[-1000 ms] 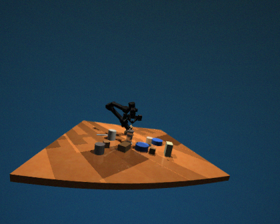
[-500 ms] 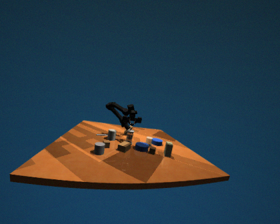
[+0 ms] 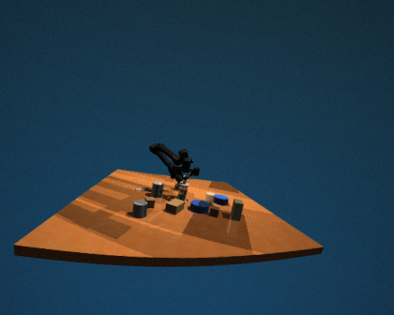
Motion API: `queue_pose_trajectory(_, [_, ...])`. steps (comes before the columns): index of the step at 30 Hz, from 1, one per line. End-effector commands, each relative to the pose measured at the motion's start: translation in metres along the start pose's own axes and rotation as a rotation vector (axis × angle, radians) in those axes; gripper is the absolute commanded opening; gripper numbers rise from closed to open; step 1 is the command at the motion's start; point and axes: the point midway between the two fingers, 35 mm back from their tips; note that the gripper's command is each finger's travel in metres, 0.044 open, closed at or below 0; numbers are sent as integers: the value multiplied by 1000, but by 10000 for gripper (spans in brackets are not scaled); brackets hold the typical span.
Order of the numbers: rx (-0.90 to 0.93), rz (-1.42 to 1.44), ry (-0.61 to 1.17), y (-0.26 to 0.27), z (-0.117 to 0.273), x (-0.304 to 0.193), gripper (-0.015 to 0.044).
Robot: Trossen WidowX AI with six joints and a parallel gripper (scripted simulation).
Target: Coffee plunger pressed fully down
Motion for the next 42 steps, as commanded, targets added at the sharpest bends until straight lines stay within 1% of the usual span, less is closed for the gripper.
queue_pose_trajectory(1, [-14,36,38,-1,-6,-13,113])
queue_pose_trajectory(42, [-10,27,27,4,-6,-7,113])
Point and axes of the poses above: the point midway between the two fingers, 35 mm back from their tips, its own z axis back along the fingers, its own y axis across the jaws, x = y × z, and after that the axes turned 1 degree about -z, right-handed
